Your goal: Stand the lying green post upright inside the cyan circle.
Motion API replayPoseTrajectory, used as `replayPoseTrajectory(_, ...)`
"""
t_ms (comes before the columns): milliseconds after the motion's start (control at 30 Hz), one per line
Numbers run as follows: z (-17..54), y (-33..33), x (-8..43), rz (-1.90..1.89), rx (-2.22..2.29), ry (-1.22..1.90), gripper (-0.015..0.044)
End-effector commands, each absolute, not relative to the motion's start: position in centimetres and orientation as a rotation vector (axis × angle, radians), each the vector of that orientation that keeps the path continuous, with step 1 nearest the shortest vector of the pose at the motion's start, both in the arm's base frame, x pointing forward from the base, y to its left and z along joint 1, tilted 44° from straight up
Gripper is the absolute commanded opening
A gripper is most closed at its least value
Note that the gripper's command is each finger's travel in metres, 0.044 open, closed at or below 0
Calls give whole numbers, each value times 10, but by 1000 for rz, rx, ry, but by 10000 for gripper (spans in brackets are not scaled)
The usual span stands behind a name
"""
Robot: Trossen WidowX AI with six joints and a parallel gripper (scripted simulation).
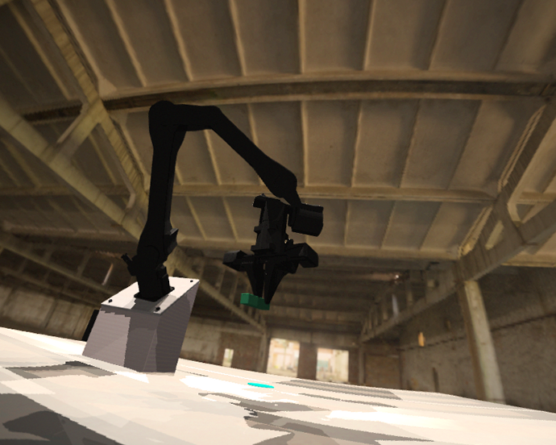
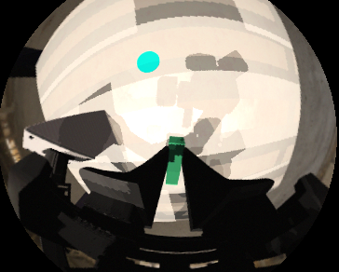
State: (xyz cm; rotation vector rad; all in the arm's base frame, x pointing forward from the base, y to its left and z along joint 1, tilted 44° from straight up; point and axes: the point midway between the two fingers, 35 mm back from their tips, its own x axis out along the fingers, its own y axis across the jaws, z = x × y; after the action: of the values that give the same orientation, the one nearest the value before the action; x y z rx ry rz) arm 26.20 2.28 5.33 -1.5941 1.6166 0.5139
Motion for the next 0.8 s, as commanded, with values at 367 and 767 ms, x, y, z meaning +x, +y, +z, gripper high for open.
replayPoseTrajectory(367, 22, 63, 264, 521, -1587, 1622, 23)
replayPoseTrajectory(767, -4, 93, 258, 516, -1590, 1629, 23)
